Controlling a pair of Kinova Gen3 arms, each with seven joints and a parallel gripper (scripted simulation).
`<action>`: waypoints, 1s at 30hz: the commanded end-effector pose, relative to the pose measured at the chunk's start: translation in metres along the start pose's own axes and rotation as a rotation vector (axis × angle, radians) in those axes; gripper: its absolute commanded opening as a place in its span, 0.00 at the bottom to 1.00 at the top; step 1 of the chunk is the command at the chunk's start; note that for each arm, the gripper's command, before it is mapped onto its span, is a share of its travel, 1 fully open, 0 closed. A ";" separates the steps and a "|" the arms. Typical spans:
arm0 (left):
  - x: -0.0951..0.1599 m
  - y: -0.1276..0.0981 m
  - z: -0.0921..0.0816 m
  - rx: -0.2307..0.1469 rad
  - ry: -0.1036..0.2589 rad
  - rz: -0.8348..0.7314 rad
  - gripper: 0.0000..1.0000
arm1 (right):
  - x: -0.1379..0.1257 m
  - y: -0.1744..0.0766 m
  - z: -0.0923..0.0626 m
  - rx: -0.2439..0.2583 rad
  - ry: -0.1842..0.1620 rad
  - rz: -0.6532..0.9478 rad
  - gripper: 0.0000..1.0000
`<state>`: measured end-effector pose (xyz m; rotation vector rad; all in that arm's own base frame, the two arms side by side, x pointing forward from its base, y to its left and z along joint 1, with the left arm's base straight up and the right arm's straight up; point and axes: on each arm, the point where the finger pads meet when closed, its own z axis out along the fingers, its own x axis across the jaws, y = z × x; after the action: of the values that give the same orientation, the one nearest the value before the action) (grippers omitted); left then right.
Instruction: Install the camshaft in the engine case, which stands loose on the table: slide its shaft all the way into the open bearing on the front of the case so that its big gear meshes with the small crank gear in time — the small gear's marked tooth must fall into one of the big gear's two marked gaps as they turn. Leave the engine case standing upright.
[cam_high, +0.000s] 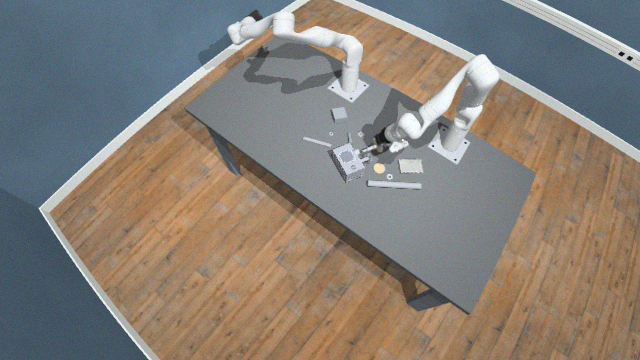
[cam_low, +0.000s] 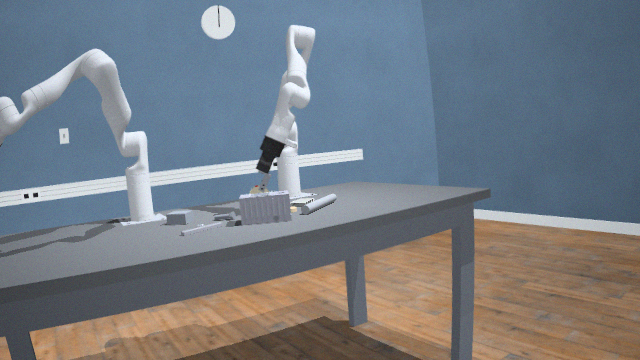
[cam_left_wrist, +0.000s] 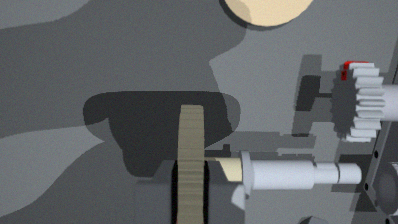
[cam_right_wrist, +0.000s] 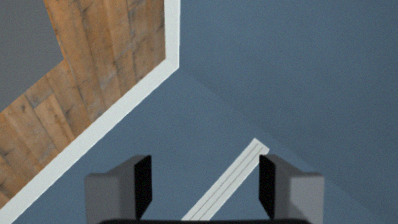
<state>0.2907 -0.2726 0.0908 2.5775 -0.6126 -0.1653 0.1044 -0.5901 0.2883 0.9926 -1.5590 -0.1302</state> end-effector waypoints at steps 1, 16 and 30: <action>0.001 0.001 0.001 -0.003 0.006 0.007 0.29 | 0.001 0.001 0.000 0.000 0.000 0.002 1.00; 0.002 0.002 0.001 -0.006 0.006 0.009 0.29 | 0.001 0.001 0.000 0.000 0.000 0.002 1.00; 0.006 0.008 0.002 -0.018 0.012 0.019 0.29 | 0.001 0.001 0.000 0.000 0.000 0.002 1.00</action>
<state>0.2892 -0.2777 0.0916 2.5591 -0.6265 -0.1629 0.1044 -0.5901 0.2883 0.9926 -1.5590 -0.1302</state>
